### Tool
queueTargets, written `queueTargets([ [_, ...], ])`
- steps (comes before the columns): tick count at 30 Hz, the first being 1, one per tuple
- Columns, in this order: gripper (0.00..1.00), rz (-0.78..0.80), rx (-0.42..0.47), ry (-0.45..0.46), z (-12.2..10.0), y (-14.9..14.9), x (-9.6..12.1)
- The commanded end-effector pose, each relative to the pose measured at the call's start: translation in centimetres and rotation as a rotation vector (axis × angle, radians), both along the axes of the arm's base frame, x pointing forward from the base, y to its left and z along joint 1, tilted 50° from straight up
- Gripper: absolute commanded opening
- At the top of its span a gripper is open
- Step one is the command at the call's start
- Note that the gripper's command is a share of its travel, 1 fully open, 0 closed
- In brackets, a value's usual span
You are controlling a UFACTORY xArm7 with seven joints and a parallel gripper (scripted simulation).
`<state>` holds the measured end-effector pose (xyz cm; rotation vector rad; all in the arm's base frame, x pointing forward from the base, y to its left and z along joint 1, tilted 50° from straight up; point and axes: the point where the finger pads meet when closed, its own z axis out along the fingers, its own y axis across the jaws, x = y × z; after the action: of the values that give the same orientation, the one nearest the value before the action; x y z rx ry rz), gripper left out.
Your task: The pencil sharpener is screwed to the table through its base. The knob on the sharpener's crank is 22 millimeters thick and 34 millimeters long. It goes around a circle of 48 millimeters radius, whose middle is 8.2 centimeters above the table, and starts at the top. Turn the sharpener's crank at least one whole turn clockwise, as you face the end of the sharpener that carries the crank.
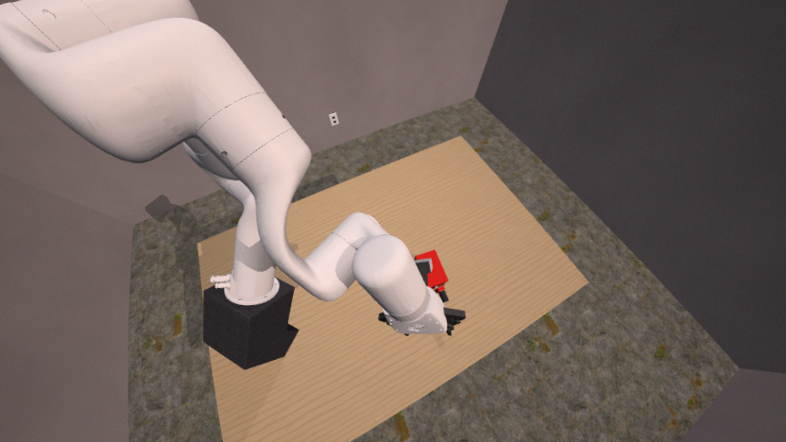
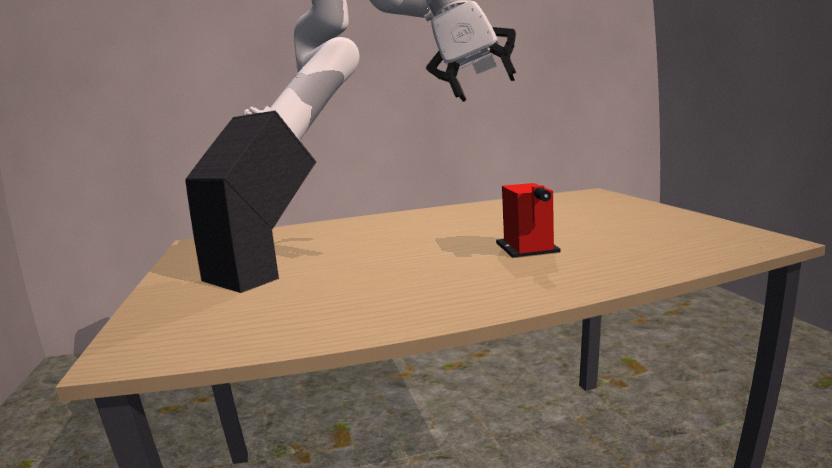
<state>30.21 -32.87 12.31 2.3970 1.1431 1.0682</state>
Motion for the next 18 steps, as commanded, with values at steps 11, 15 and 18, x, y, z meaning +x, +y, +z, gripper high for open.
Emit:
queueTargets([
  [11,1.0,0.347,0.036,-0.04,0.6,1.9,9.8],
  [15,1.0,0.416,0.044,-0.043,0.5,2.8,11.6],
  [18,1.0,0.464,0.05,-0.043,0.4,3.5,12.8],
])
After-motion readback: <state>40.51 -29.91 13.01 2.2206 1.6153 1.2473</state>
